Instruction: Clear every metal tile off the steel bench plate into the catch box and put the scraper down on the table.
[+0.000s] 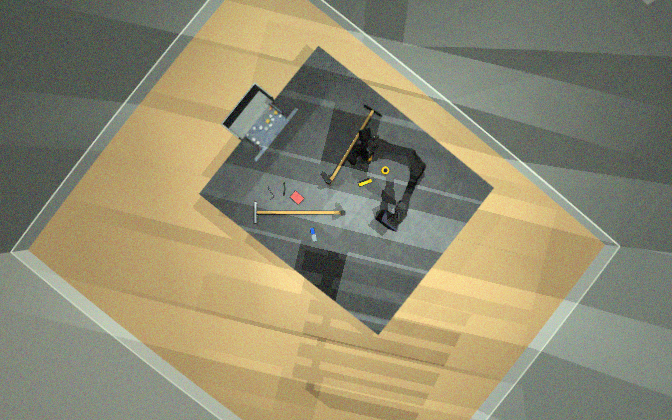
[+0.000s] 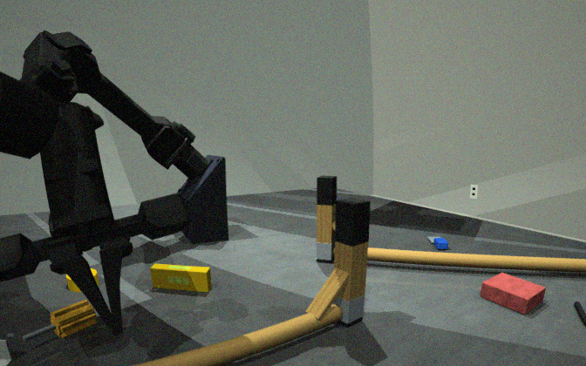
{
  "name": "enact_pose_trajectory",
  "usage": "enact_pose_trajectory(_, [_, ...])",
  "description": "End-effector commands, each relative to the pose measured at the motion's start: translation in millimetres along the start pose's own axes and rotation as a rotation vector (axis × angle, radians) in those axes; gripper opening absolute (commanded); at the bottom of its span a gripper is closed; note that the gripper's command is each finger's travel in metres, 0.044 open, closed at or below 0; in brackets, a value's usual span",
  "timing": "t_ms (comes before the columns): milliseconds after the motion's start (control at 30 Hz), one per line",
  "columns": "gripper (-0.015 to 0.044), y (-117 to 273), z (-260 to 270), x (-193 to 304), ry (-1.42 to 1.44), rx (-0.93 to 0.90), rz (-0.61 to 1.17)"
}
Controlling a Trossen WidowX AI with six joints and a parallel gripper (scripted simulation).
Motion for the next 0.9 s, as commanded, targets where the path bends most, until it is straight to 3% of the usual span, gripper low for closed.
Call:
enact_pose_trajectory(0, [0.0, 1.0, -10.1, 6.8, 0.019, 0.019, -0.008])
enact_pose_trajectory(867, [0.0, 7.2, -71.1, 37.2, 0.15, 0.129, -0.061])
Point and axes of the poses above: the point midway between the two fingers, 35 mm back from their tips, its own y axis back along the fingers, its own z axis across the jaws, x = y × z, the point moved 10 cm from there along y, back along the fingers, and after that the axes turned 10 degrees about y, right-handed, at the moved point
